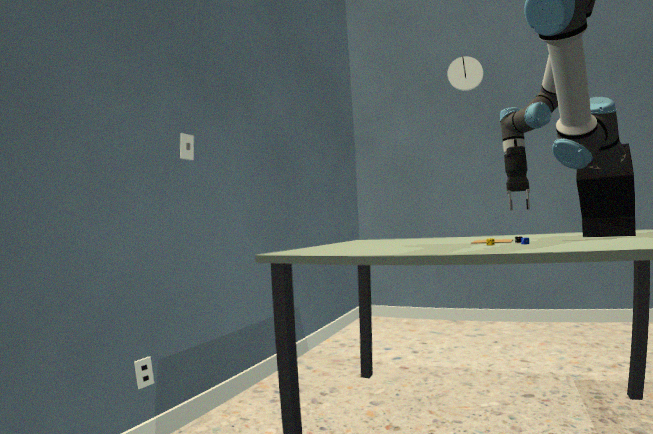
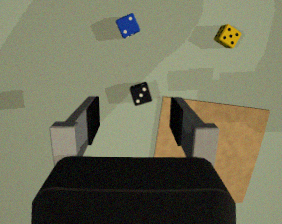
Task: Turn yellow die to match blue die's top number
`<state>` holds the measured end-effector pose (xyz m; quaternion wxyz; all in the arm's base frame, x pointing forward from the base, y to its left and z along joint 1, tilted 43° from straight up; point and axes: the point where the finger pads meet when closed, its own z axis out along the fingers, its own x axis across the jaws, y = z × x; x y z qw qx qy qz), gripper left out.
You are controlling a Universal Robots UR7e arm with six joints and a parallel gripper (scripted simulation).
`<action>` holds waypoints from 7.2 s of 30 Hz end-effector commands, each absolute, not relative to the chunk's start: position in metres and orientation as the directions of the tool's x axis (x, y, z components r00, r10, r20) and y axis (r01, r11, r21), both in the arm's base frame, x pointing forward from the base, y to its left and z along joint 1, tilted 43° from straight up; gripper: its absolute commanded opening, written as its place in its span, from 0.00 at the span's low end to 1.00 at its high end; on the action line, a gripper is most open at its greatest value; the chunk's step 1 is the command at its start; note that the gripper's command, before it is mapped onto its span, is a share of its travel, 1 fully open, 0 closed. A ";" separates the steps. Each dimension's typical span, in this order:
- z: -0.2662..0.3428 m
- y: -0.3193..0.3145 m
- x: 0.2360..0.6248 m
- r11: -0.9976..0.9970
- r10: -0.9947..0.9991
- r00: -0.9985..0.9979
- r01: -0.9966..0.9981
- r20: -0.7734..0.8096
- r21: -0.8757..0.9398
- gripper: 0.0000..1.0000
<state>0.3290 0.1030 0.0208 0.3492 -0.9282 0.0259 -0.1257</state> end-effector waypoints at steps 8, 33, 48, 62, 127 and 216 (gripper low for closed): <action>-0.005 0.123 0.340 -0.756 -0.136 0.967 0.039 0.216 -0.653 1.00; -0.033 0.148 0.350 -0.756 -0.136 0.967 0.039 0.216 -0.653 1.00; -0.036 0.150 0.351 -0.756 -0.136 0.967 0.039 0.216 -0.653 1.00; -0.036 0.150 0.351 -0.756 -0.136 0.967 0.039 0.216 -0.653 1.00; 0.028 0.188 0.441 -0.756 -0.136 0.967 0.039 0.216 -0.653 1.00; 0.009 0.208 0.334 -0.756 -0.136 0.967 0.039 0.216 -0.653 1.00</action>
